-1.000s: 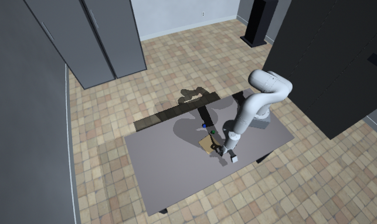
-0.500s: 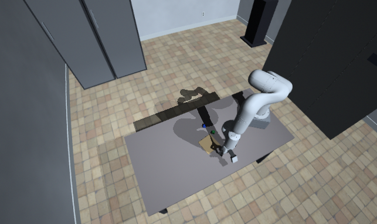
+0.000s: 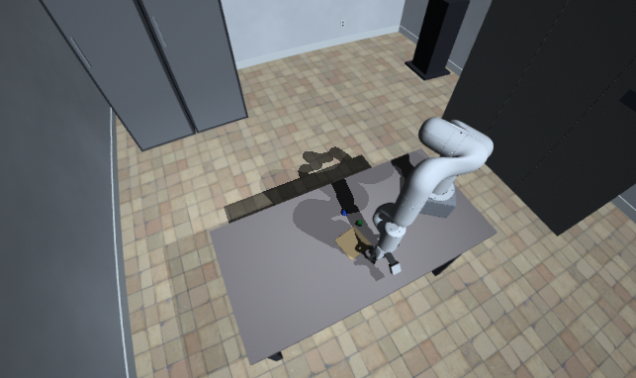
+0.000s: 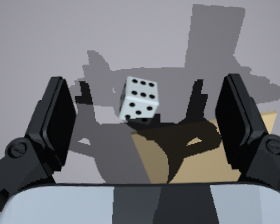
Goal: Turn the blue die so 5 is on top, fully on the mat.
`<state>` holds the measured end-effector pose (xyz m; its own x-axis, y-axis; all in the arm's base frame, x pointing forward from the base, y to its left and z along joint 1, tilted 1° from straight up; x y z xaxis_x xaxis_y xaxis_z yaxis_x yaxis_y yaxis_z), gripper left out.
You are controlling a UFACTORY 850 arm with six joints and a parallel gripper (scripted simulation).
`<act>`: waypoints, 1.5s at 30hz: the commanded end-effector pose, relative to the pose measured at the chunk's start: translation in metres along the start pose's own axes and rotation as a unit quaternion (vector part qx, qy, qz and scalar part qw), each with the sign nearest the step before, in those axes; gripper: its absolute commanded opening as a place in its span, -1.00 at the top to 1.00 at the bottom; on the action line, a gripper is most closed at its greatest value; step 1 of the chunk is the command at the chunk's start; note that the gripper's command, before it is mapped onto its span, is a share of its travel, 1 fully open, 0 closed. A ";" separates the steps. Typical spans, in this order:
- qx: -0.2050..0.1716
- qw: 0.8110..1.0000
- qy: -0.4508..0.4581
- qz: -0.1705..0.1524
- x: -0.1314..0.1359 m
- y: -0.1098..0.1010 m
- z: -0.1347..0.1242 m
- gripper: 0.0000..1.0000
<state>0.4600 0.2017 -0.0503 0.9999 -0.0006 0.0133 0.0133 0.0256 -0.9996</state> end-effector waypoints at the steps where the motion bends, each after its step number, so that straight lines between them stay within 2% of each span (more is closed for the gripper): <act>1: -0.004 1.000 0.000 0.000 0.001 -0.001 0.001 -1.00; 10: -0.004 1.000 0.000 0.000 0.001 -0.004 0.001 -1.00; 12: -0.004 1.000 0.000 0.000 0.001 -0.011 0.001 -1.00; 21: -0.004 1.000 0.000 0.000 0.001 -0.081 0.001 -1.00; 25: -0.004 1.000 0.000 0.000 0.001 -0.101 0.001 -1.00; 38: -0.004 1.000 0.001 0.000 0.001 -0.105 0.001 -1.00; 40: -0.004 1.000 0.021 0.000 0.008 -0.105 -0.016 -1.00; 42: -0.004 0.997 0.076 0.000 0.024 -0.104 -0.062 -1.00; 45: -0.004 0.997 0.076 0.000 0.024 -0.104 -0.062 -1.00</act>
Point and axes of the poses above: the point where the finger pads meet when closed, its own y axis out along the fingers, its own x axis across the jaws, z = x × y, the point moved 2 cm from there along -y, back along the fingers, and after that the axes turned 2 degrees about y, right-handed, at the moved point
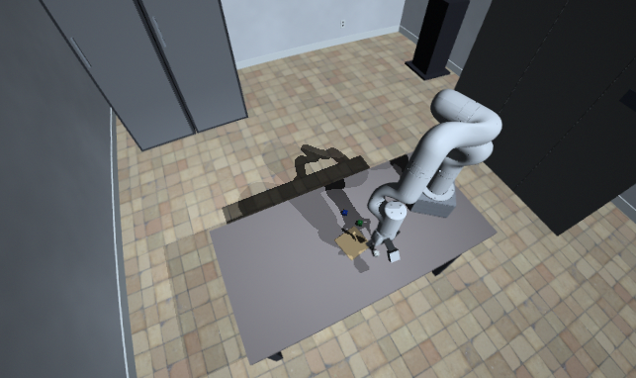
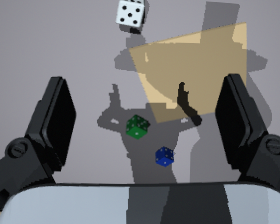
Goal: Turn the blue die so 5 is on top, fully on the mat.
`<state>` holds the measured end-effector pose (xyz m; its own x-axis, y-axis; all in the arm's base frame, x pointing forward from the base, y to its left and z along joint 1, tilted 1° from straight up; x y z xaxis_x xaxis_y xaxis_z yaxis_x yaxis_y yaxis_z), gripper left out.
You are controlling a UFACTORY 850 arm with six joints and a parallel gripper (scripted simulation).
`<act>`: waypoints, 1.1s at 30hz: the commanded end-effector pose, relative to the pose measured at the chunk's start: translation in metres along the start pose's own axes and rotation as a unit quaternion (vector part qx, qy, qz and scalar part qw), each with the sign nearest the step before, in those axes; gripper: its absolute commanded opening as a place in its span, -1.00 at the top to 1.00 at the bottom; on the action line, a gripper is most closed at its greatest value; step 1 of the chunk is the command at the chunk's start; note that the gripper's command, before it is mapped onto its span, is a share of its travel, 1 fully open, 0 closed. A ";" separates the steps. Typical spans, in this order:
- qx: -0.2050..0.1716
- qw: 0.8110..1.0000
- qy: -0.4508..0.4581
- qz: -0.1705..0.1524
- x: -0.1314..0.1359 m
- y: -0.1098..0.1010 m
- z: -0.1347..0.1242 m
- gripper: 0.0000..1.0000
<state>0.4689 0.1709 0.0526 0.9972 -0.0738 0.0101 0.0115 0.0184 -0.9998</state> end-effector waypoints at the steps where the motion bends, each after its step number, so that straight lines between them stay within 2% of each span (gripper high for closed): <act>1: 0.000 0.997 0.078 -0.001 0.027 0.001 -0.065 -1.00; 4: 0.000 0.997 0.078 -0.001 0.027 0.001 -0.066 -1.00; 5: 0.000 0.993 0.122 -0.001 0.036 0.002 -0.100 -1.00; 8: 0.000 0.993 0.122 -0.001 0.037 0.002 -0.104 -1.00; 9: 0.000 0.986 0.167 -0.001 0.042 0.002 -0.136 -1.00; 10: 0.000 0.986 0.167 -0.001 0.044 0.003 -0.144 -1.00; 12: 0.000 0.986 0.167 -0.001 0.044 0.003 -0.144 -1.00; 13: 0.000 0.978 0.209 -0.001 0.046 0.003 -0.173 -1.00; 14: 0.000 0.978 0.209 -0.001 0.047 0.003 -0.183 -1.00; 16: 0.000 0.978 0.209 -0.001 0.047 0.003 -0.183 -1.00; 17: 0.000 0.969 0.247 -0.001 0.047 0.004 -0.212 -1.00; 20: 0.000 0.969 0.247 -0.001 0.048 0.004 -0.218 -1.00; 21: 0.000 0.960 0.278 -0.001 0.047 0.004 -0.246 -1.00; 23: 0.000 0.960 0.278 -0.001 0.047 0.004 -0.246 -1.00; 24: 0.001 0.954 0.300 -0.001 0.045 0.005 -0.267 -1.00; 26: 0.001 0.954 0.300 -0.001 0.045 0.005 -0.267 -1.00; 28: 0.001 0.948 0.320 -0.001 0.042 0.005 -0.285 -1.00; 33: 0.001 0.947 0.320 -0.001 0.042 0.005 -0.286 -1.00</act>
Point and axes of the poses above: the point where the finger pads meet when closed, its own y axis out along the fingers, its own x axis across the jaws, z = x × y, the point moved 2 cm from there along -y, back along the fingers, and after that the axes turned 2 degrees about y, right-handed, at the moved point
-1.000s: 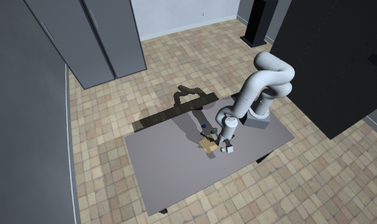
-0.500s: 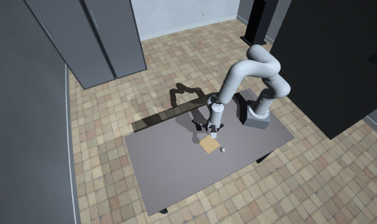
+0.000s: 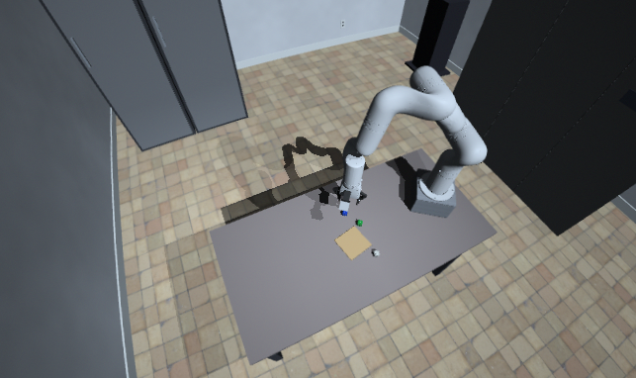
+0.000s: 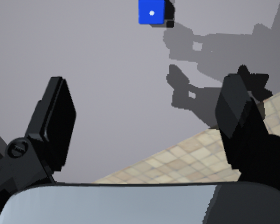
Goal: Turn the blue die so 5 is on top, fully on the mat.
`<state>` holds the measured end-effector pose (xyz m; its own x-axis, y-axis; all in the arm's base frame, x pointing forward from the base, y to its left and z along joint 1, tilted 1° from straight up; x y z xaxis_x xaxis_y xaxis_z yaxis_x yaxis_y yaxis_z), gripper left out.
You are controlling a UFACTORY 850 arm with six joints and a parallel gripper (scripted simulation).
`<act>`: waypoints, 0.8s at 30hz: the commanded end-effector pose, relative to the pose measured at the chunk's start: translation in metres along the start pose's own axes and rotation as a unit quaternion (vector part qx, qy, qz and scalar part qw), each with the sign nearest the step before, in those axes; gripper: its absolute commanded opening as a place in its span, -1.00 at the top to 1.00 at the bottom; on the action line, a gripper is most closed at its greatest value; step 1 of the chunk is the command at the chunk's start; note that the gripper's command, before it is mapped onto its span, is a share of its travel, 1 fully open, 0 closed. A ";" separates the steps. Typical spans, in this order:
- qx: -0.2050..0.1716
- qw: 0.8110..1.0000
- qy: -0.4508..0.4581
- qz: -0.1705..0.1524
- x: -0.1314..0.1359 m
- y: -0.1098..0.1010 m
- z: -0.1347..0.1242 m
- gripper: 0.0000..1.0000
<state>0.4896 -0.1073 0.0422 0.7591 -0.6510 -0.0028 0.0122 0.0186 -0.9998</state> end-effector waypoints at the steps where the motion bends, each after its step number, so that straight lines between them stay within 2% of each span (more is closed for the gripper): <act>1: 0.001 1.000 0.009 -0.001 0.007 0.000 -0.007 -1.00; 17: 0.001 1.000 0.028 -0.001 0.007 0.001 -0.007 -1.00; 24: 0.001 0.990 0.143 0.000 0.008 0.008 -0.006 -1.00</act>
<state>0.4898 -0.1168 0.0379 0.6611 -0.7502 -0.0094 0.0152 0.0259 -0.9995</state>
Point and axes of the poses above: the point where the finger pads meet when closed, its own y axis out along the fingers, its own x axis across the jaws, z = x × y, the point moved 2 cm from there along -y, back along the fingers, and after that the axes turned 2 degrees about y, right-handed, at the moved point
